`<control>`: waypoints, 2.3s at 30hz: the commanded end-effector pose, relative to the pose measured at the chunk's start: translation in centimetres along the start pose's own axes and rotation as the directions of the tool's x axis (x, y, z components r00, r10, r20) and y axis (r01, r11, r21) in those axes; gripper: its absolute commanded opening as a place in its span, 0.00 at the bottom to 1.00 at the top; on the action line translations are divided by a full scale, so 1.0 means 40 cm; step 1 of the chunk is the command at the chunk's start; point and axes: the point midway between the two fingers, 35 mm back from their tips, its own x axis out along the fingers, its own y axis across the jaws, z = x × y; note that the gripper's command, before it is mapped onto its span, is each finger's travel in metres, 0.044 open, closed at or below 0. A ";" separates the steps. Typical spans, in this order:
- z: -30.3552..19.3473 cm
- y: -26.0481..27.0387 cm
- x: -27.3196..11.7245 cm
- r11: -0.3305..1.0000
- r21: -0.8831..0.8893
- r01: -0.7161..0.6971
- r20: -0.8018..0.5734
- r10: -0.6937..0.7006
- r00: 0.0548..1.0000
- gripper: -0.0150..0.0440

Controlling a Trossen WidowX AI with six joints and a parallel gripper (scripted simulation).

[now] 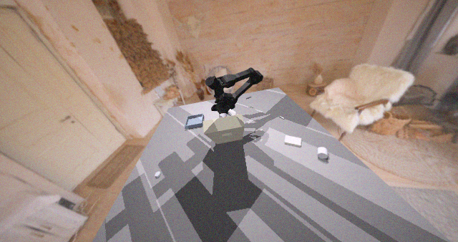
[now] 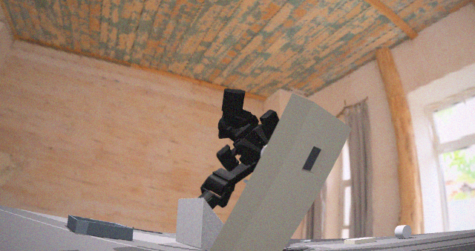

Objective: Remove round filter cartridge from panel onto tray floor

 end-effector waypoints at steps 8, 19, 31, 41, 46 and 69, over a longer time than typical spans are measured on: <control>0.048 0.069 0.010 1.000 -0.011 0.007 0.001 -0.007 1.000 0.25; 0.046 0.071 0.011 1.000 0.002 -0.001 0.001 0.001 1.000 0.41; -0.028 -0.051 -0.006 1.000 -0.012 0.007 0.001 -0.007 1.000 0.41; -0.084 -0.137 -0.052 1.000 -0.020 0.003 -0.002 -0.003 1.000 0.63; -0.126 -0.209 -0.117 0.999 -0.032 0.007 -0.006 -0.007 1.000 0.85; 0.028 0.044 -0.028 -0.471 0.881 -0.030 0.214 0.341 0.915 0.77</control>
